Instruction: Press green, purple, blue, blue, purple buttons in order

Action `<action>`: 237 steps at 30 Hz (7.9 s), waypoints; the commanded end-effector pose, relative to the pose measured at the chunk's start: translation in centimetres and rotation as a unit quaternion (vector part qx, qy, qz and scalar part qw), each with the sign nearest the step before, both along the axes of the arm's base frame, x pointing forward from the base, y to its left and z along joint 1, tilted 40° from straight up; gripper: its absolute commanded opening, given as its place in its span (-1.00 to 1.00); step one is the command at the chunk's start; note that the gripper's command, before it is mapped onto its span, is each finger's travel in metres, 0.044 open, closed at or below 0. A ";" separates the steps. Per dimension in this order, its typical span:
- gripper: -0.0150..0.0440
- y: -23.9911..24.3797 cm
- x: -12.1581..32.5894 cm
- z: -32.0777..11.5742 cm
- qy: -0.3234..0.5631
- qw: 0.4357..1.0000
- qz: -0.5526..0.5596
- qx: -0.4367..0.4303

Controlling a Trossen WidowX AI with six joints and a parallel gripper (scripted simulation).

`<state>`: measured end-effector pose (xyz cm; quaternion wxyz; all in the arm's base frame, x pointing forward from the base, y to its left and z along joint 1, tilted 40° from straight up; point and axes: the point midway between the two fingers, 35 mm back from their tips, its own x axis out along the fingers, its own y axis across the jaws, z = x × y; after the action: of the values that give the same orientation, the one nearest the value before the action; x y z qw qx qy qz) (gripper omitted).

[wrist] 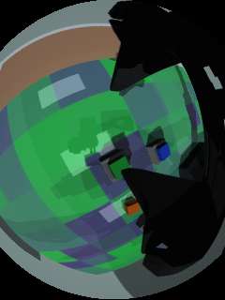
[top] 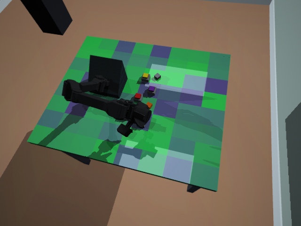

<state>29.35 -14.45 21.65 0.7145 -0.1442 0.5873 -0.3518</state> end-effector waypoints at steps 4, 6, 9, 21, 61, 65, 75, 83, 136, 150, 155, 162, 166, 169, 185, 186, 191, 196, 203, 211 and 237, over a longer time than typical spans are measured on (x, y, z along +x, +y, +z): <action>0.86 5.8 -0.2 -3.3 0.133 0.985 0.108 0.012; 0.86 5.8 -0.2 -3.3 0.133 0.985 0.108 0.012; 0.86 5.8 -0.2 -3.3 0.133 0.985 0.108 0.012; -0.03 1.8 -0.2 -7.9 0.133 0.985 0.107 0.011; -0.42 -0.5 -0.2 -10.5 0.133 0.985 0.107 0.010; -0.42 -0.5 -0.2 -10.5 0.133 0.985 0.107 0.010; -0.42 -0.5 -0.2 -10.5 0.133 0.985 0.107 0.010; -0.42 1.6 -0.1 -8.1 0.133 0.985 0.107 0.010; -0.42 19.3 0.2 -23.0 0.133 0.985 0.108 0.016; -0.42 17.8 0.3 -24.8 0.133 0.985 0.108 0.016; -0.42 17.3 0.2 -25.4 0.133 0.985 0.108 0.016; -0.42 17.2 0.2 -25.5 0.133 0.985 0.108 0.016; -0.42 17.2 0.2 -25.5 0.133 0.985 0.108 0.016; -0.42 17.2 0.2 -25.5 0.133 0.985 0.108 0.016; -0.42 19.6 0.3 -22.6 0.133 0.985 0.108 0.016; -0.42 20.2 0.3 -22.1 0.133 0.985 0.109 0.017; -0.42 23.4 0.2 -18.1 0.133 0.985 0.108 0.017; -0.42 23.3 0.2 -17.9 0.133 0.985 0.108 0.017; -0.42 16.8 -2.4 -11.4 0.134 0.985 0.111 0.022; -0.42 9.7 -8.8 -6.2 0.136 0.985 0.109 0.017; -0.42 3.7 -11.3 -10.2 0.136 0.985 0.107 0.012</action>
<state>18.11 -10.30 11.87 0.6641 -0.2417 0.6650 -0.2414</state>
